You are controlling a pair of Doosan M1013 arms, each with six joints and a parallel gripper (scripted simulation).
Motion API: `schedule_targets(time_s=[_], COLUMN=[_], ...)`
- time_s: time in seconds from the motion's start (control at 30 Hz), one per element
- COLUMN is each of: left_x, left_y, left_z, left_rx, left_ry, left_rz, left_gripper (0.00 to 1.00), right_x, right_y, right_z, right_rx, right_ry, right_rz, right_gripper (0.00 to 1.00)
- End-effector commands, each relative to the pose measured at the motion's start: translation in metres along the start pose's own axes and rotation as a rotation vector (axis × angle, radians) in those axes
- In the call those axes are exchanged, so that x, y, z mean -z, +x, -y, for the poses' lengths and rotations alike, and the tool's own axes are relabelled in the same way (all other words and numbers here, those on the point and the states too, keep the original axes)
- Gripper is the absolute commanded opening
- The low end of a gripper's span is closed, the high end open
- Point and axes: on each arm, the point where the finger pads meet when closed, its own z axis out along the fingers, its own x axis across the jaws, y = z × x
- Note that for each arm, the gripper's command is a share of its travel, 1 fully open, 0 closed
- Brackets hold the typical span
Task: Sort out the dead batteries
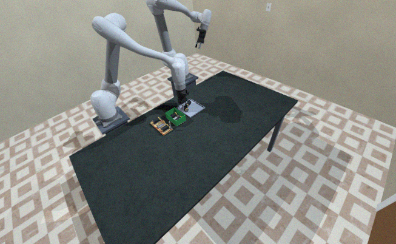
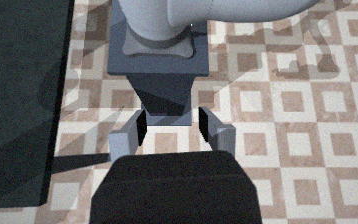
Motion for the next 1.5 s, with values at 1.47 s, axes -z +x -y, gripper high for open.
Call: schedule_targets(time_s=[1.47], left_x=[0.0], left_y=[0.0], left_z=[0.0], left_rx=[0.0], left_ry=[-0.001], left_rz=[0.0], left_gripper=[1.0], right_x=[0.125], right_y=[0.0], right_z=[0.0], right_rx=[-0.053], right_ry=[0.0], right_rz=[0.002], right_gripper=[0.57])
